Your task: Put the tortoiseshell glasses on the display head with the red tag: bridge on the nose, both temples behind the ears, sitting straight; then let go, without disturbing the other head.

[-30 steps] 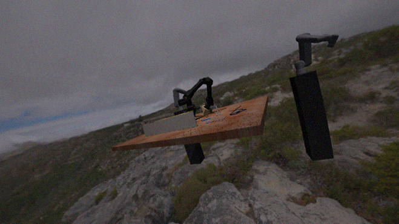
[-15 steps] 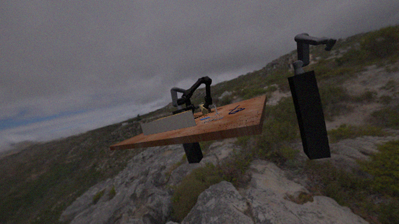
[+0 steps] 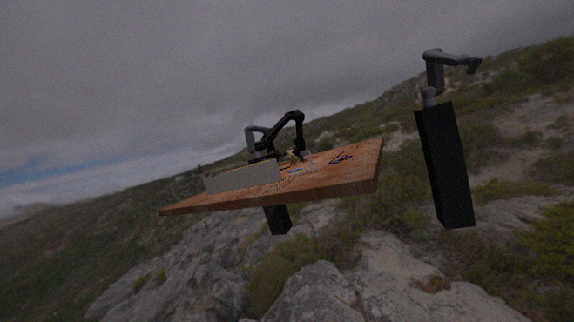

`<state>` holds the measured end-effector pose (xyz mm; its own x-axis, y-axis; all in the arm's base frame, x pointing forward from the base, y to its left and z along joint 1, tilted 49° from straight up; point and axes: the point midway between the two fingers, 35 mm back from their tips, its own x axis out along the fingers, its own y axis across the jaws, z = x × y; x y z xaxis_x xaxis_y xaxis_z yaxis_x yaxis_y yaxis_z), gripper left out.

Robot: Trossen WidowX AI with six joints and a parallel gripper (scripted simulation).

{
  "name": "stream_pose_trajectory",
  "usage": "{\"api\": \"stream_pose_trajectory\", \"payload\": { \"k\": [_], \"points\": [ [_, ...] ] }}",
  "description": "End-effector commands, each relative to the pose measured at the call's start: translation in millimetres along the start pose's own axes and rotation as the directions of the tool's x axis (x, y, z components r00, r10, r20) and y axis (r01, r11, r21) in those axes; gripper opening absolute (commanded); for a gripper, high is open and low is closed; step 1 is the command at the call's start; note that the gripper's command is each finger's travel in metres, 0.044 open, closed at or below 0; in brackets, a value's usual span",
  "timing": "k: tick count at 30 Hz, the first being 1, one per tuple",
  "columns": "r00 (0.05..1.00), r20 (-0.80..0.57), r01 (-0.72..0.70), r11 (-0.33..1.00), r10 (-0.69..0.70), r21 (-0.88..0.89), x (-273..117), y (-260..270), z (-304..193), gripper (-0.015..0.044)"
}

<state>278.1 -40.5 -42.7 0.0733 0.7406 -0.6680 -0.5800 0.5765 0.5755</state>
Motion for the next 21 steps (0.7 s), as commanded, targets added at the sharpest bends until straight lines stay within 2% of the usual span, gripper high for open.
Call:
{"api": "stream_pose_trajectory", "payload": {
  "k": [1,15,21],
  "points": [
    [1.0,0.0,0.008,1.0,-0.008,-0.003,-13,-3,1,0.0],
    [1.0,0.0,0.006,1.0,-0.006,0.001,-91,-6,1,0.0],
    [1.0,0.001,0.005,1.0,-0.005,0.001,-98,-6,1,0.0]
  ]
}}
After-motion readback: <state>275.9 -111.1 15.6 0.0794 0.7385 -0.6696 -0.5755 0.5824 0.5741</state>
